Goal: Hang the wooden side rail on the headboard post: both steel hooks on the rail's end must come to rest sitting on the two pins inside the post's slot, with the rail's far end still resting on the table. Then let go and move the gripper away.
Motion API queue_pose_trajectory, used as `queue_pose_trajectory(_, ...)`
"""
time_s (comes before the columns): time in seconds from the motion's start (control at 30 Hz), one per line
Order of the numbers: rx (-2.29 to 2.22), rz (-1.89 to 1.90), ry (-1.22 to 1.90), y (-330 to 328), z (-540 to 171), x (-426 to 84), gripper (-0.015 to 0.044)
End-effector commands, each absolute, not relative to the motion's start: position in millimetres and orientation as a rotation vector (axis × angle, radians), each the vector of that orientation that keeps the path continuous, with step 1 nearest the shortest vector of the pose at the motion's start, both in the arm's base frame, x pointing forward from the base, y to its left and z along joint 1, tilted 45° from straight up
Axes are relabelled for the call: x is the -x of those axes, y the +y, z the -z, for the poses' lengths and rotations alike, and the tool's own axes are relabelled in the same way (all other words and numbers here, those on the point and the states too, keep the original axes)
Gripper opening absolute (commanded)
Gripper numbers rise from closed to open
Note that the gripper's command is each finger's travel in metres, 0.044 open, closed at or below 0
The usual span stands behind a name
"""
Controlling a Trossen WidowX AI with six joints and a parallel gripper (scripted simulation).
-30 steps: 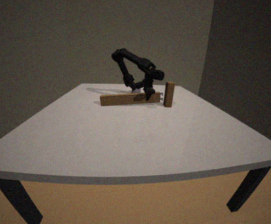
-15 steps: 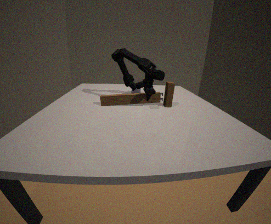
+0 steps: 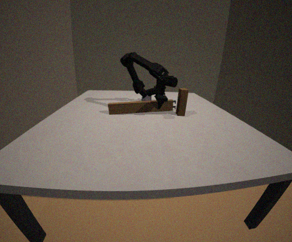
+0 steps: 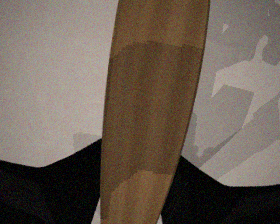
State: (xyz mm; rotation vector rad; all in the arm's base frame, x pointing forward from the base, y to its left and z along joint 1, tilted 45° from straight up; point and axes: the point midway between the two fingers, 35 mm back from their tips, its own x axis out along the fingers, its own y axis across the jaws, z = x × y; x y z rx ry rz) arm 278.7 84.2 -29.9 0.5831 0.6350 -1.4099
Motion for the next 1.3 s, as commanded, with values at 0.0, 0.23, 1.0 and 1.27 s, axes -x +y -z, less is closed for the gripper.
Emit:
queue_pose_trajectory(0.0, -0.59, 1.401, 0.635, 88.8, 29.2, -279.8, 0.0)
queue_pose_trajectory(0.23, -0.59, 1.401, 0.635, 89.6, 29.2, -280.2, 0.0)
queue_pose_trajectory(1.0, -0.59, 1.401, 0.635, 91.1, 31.2, -279.9, 0.0)
queue_pose_trajectory(1.27, -0.59, 1.401, 0.635, 92.0, 31.2, -280.4, 0.0)
